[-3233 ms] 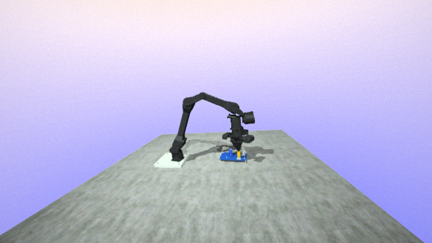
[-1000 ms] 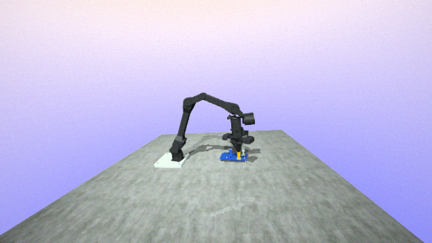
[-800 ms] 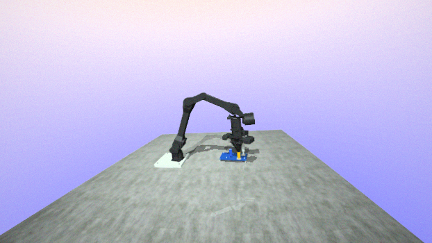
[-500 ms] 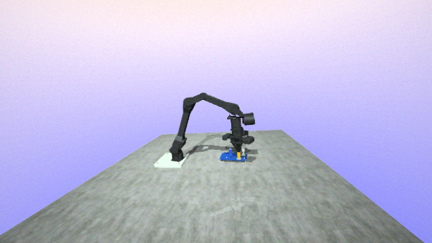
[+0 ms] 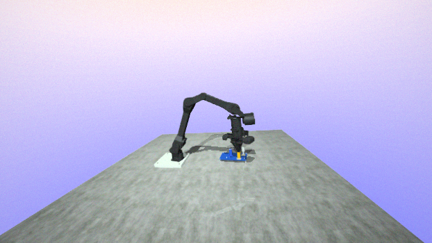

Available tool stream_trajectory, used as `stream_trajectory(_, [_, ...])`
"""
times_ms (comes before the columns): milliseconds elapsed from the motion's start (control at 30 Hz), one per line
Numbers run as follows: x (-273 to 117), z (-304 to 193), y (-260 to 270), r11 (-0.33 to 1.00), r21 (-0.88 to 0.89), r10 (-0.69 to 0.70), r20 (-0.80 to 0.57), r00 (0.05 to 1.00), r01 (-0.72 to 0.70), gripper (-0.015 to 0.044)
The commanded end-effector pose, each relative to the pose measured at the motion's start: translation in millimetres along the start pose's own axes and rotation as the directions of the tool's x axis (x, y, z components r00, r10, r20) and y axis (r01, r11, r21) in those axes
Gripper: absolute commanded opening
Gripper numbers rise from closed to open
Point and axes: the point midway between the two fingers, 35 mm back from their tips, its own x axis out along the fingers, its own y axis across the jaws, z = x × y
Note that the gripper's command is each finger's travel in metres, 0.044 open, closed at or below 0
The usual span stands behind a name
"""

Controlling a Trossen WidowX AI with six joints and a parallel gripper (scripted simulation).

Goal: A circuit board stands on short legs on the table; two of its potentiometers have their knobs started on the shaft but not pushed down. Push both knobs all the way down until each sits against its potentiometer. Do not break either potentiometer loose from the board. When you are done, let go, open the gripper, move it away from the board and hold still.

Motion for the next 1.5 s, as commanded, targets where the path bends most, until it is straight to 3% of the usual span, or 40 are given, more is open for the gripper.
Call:
stream_trajectory(0, [15.6,1.6,-2.7,1.0,-0.003,0.021,-0.018,1.0,-0.021,0.0])
stream_trajectory(933, [-27.5,2.0,-3.1,1.0,-0.003,0.021,-0.018,1.0,-0.021,0.0])
stream_trajectory(1233, [-22.1,2.7,0.5,1.0,0.0,0.031,-0.019,0.999,-0.031,0.0236])
stream_trajectory(1333, [-32.9,13.0,26.4,0.999,0.001,0.038,0.007,0.999,-0.038,0.0315])
stream_trajectory(1467, [-47.0,-11.9,59.2,0.999,0.0,0.037,-0.002,0.999,-0.037,0.042])
